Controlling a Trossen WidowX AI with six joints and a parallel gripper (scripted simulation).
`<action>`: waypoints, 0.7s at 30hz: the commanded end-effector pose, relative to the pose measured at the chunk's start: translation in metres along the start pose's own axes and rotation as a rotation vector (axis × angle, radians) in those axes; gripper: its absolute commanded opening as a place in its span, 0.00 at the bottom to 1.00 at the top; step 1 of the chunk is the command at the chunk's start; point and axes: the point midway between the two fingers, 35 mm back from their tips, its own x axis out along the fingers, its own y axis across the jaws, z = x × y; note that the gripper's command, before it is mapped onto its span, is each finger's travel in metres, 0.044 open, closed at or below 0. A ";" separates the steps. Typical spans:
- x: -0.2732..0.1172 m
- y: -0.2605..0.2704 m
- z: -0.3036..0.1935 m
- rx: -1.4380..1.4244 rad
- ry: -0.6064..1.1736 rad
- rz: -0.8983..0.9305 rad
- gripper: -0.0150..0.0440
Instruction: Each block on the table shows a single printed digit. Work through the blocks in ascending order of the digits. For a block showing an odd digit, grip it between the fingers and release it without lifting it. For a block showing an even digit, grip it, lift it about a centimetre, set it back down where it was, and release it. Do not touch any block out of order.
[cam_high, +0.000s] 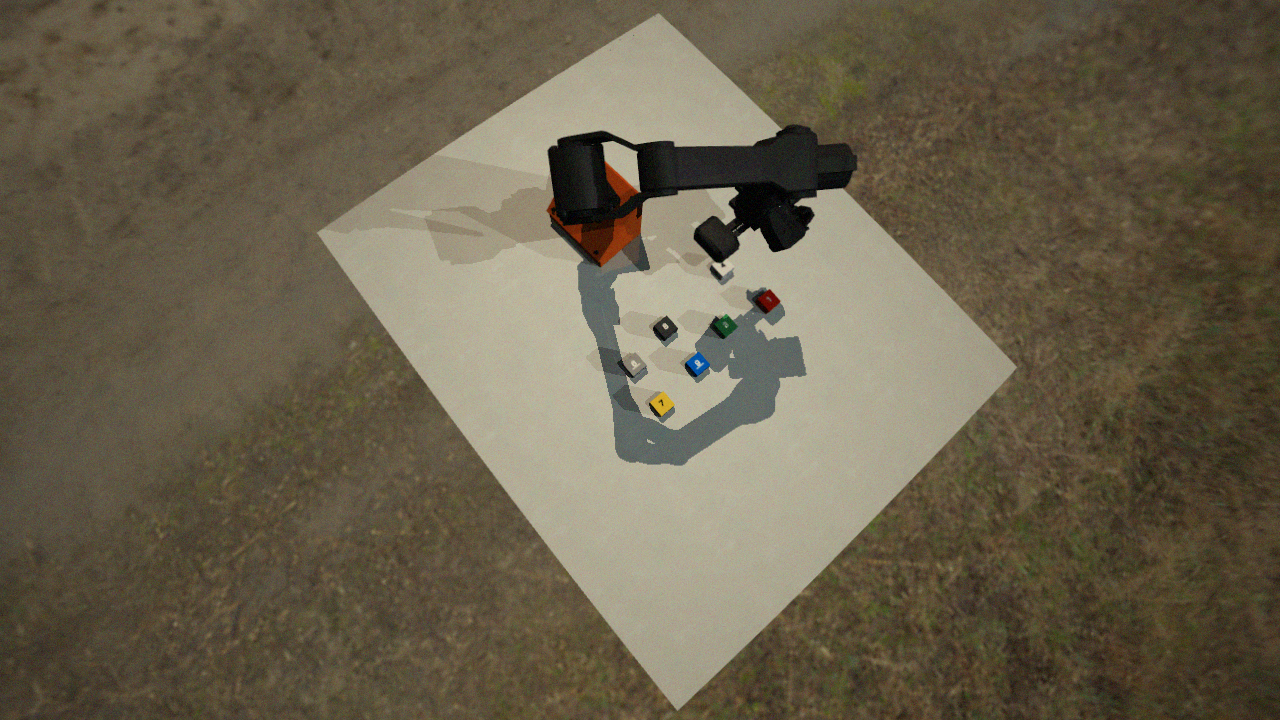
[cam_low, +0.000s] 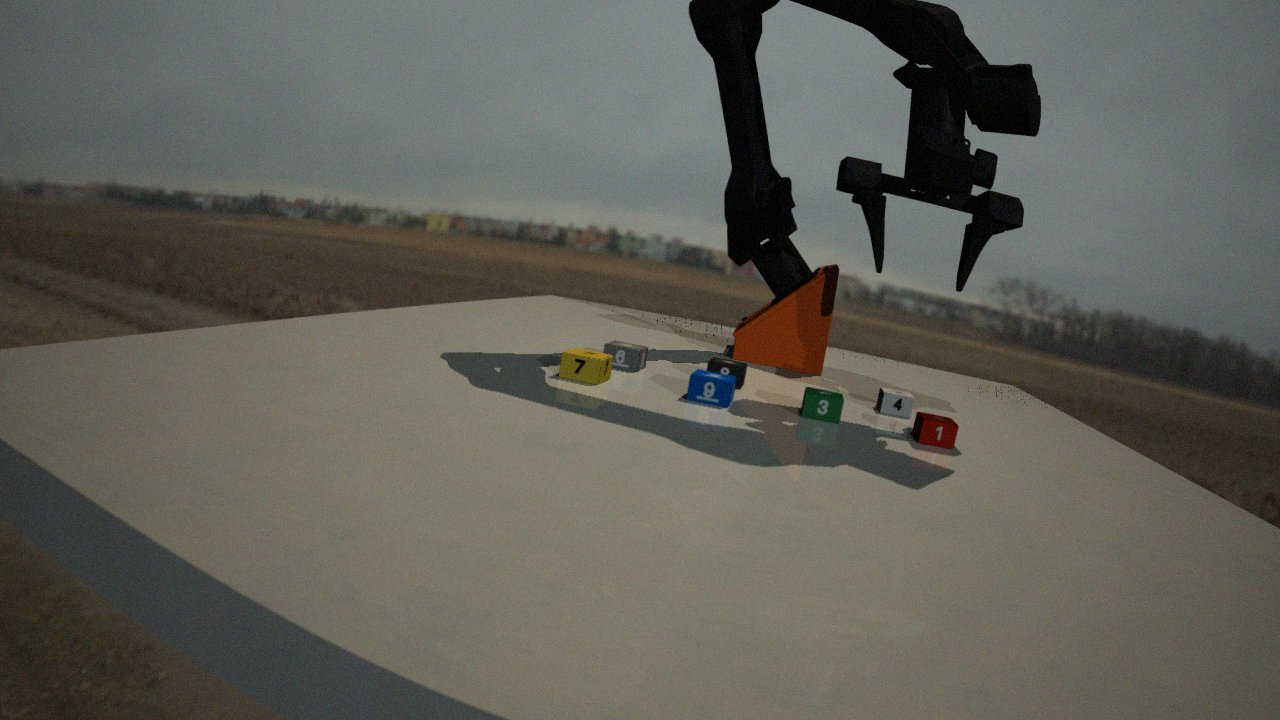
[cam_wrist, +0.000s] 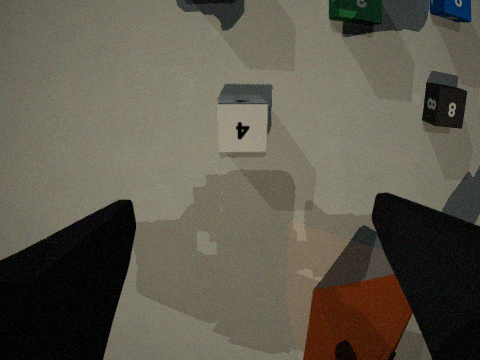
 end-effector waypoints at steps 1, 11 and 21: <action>0.000 0.003 -0.001 0.006 0.002 0.002 0.93; 0.000 0.003 -0.001 0.006 0.002 0.002 0.93; -0.003 0.013 0.087 0.009 -0.002 0.005 0.93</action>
